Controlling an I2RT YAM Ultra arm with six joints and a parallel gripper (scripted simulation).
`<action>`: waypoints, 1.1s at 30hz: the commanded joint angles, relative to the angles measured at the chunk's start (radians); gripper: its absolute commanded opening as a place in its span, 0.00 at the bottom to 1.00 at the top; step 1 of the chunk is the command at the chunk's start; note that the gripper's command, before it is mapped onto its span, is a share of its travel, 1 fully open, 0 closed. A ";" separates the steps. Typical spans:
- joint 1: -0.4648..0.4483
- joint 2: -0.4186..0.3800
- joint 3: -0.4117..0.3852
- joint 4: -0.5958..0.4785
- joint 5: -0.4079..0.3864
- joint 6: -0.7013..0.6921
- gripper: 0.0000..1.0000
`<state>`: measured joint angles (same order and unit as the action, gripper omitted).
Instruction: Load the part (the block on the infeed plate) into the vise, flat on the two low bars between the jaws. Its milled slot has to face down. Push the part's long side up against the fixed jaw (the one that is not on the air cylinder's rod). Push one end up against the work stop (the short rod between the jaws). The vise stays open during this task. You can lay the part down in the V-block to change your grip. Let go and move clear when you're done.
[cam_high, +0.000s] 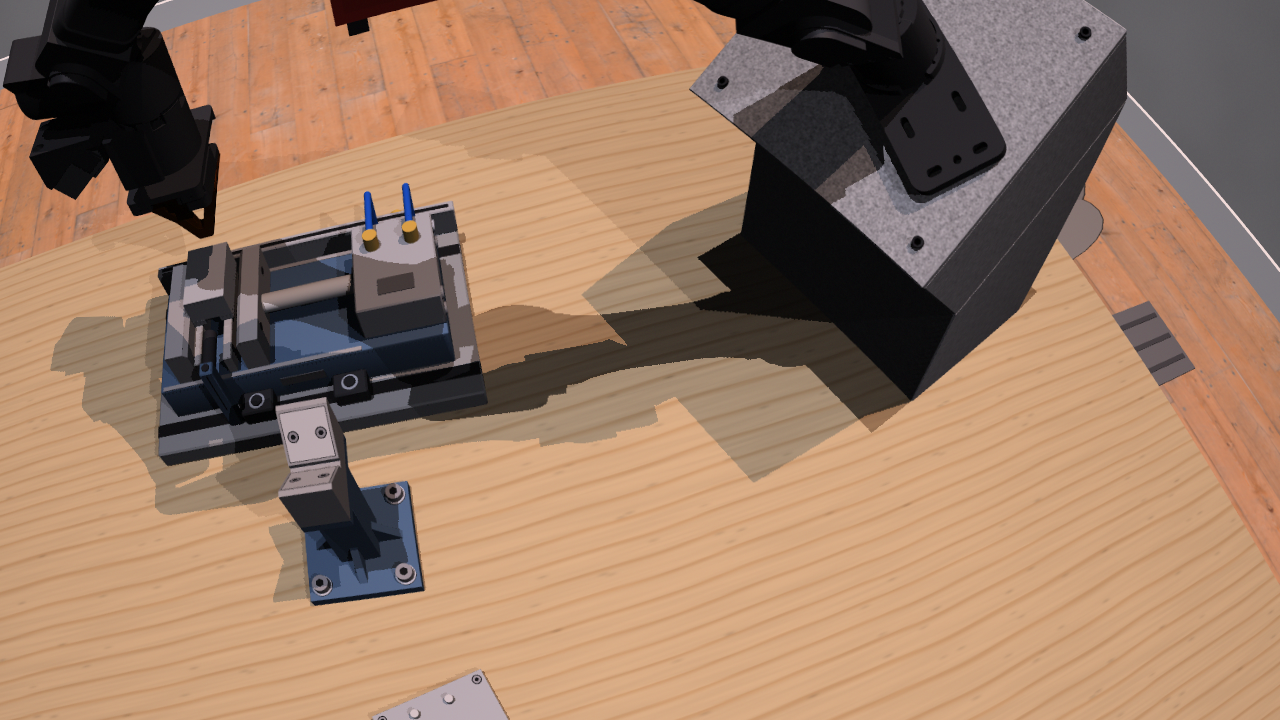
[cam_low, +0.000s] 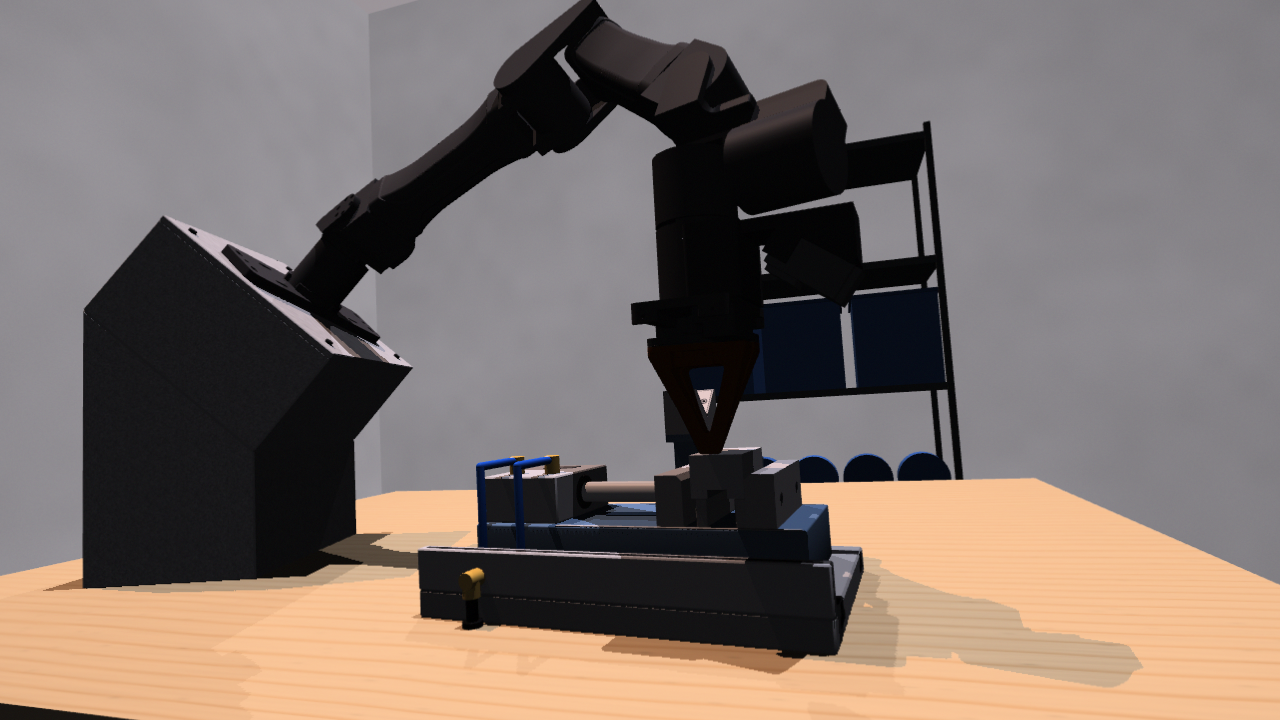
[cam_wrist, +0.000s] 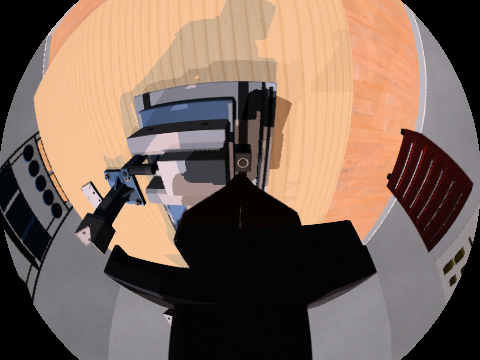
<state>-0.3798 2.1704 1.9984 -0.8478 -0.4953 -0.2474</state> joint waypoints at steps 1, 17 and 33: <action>-0.020 -0.021 0.019 0.013 0.000 -0.003 0.00; -0.019 -0.016 0.020 0.015 0.000 -0.002 0.00; -0.013 -0.001 0.019 0.018 0.004 0.007 0.00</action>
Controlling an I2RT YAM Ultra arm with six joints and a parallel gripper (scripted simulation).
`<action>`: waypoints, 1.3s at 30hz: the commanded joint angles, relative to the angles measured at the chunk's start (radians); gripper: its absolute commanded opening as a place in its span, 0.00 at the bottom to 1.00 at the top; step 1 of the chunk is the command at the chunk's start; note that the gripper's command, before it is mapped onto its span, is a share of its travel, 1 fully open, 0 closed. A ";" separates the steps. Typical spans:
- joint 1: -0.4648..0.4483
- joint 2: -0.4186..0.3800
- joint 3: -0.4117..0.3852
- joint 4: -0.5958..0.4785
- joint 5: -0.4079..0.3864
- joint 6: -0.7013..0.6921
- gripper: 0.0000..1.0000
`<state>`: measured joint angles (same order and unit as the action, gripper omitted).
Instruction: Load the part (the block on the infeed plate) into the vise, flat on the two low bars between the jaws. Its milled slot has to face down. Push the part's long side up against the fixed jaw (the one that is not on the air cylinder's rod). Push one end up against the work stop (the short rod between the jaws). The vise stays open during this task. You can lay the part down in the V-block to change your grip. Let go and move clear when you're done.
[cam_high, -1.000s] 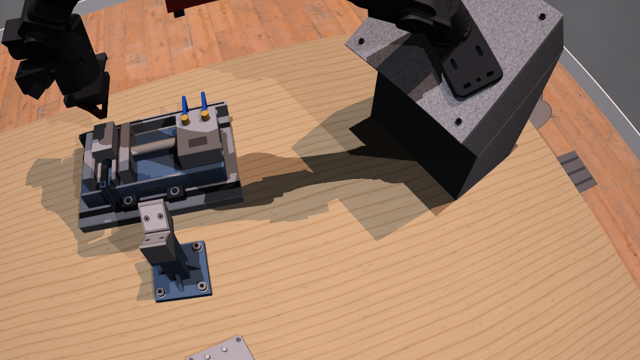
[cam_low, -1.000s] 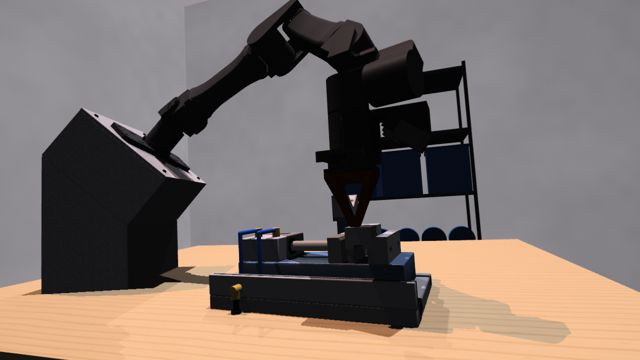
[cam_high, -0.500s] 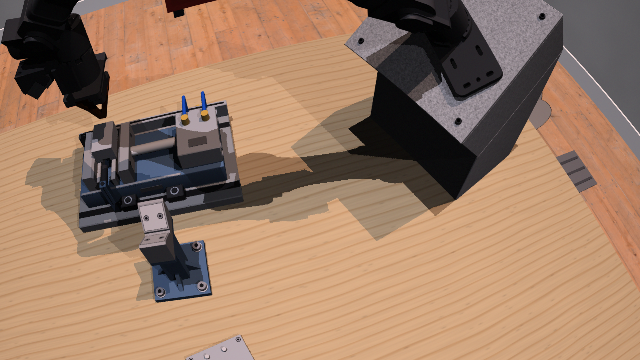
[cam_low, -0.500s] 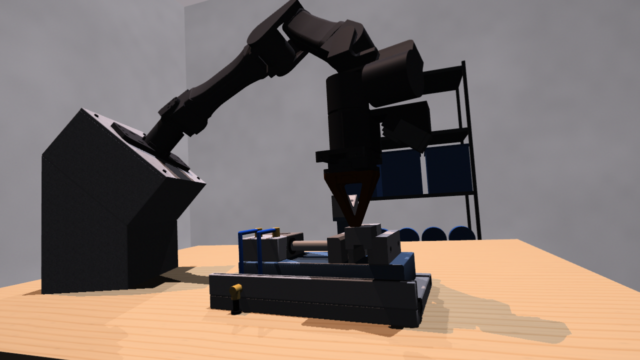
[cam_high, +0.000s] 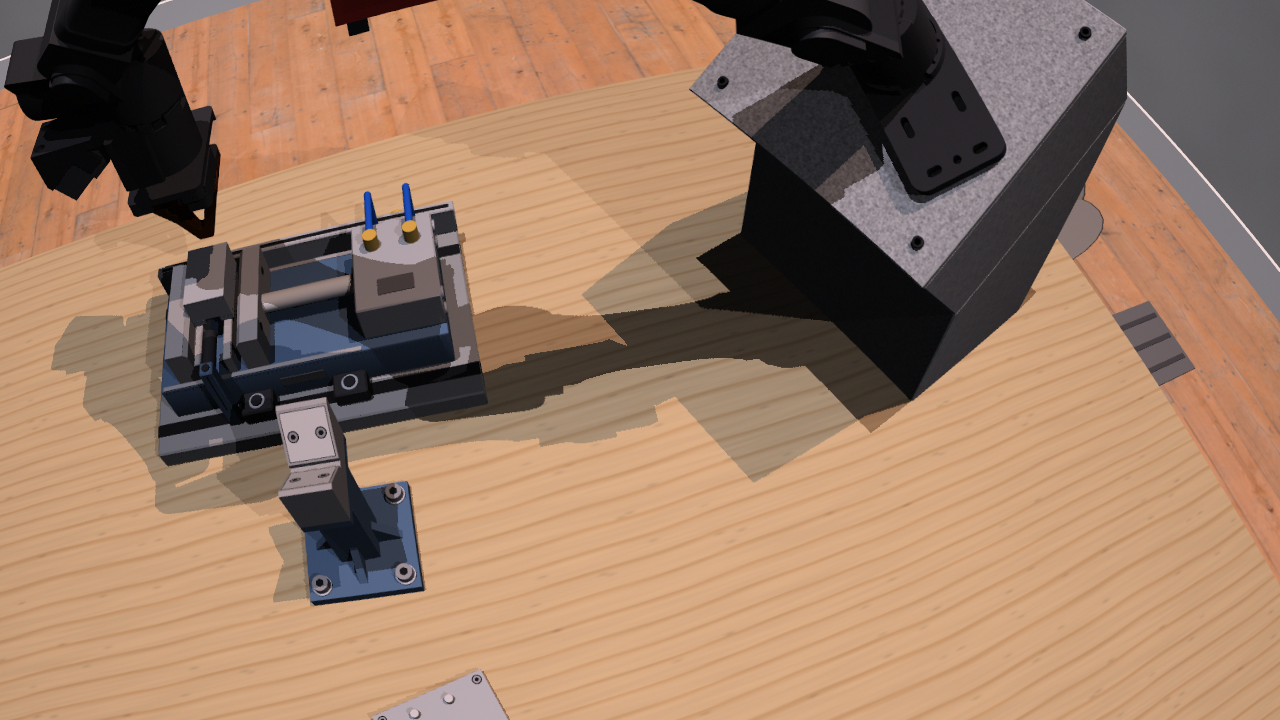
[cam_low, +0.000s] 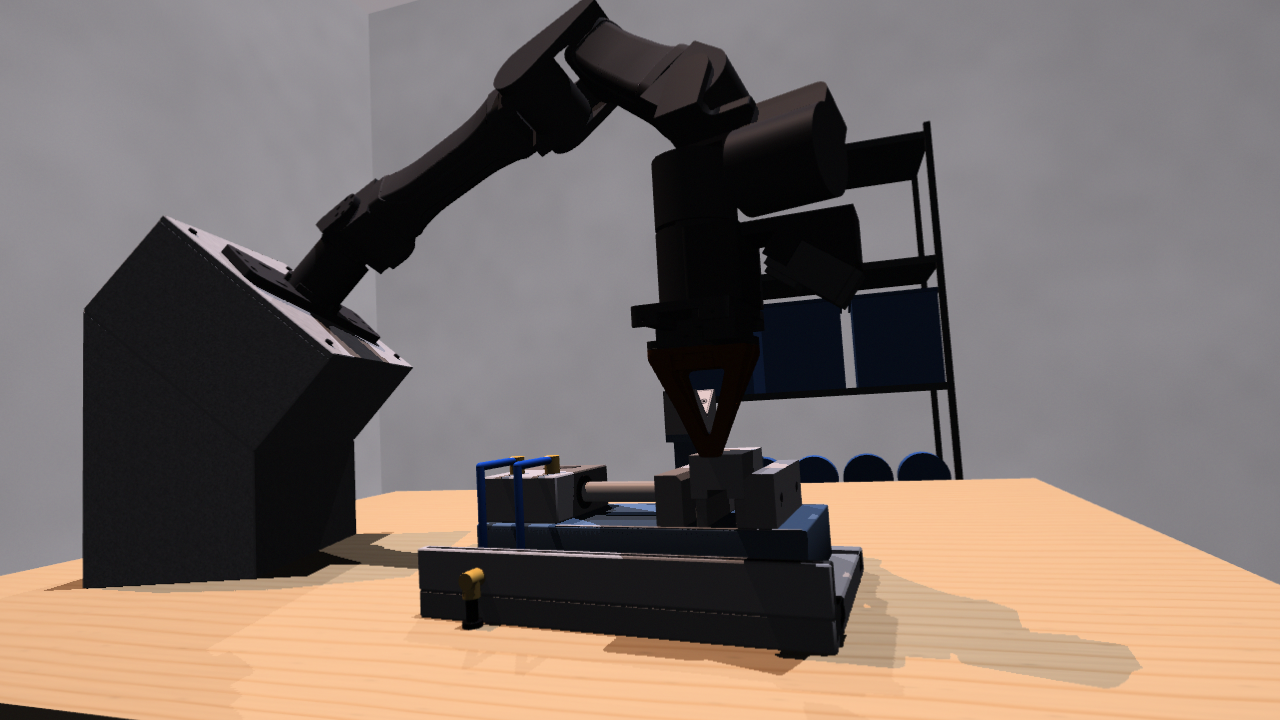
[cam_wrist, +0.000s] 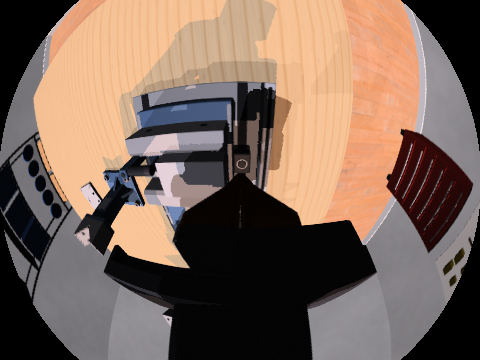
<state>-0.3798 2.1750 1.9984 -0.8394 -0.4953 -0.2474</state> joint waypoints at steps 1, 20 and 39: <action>-0.012 -0.007 0.019 0.013 0.005 0.008 0.00; -0.002 0.002 0.019 0.025 0.009 0.012 0.00; -0.004 0.001 0.020 0.026 0.008 0.013 0.00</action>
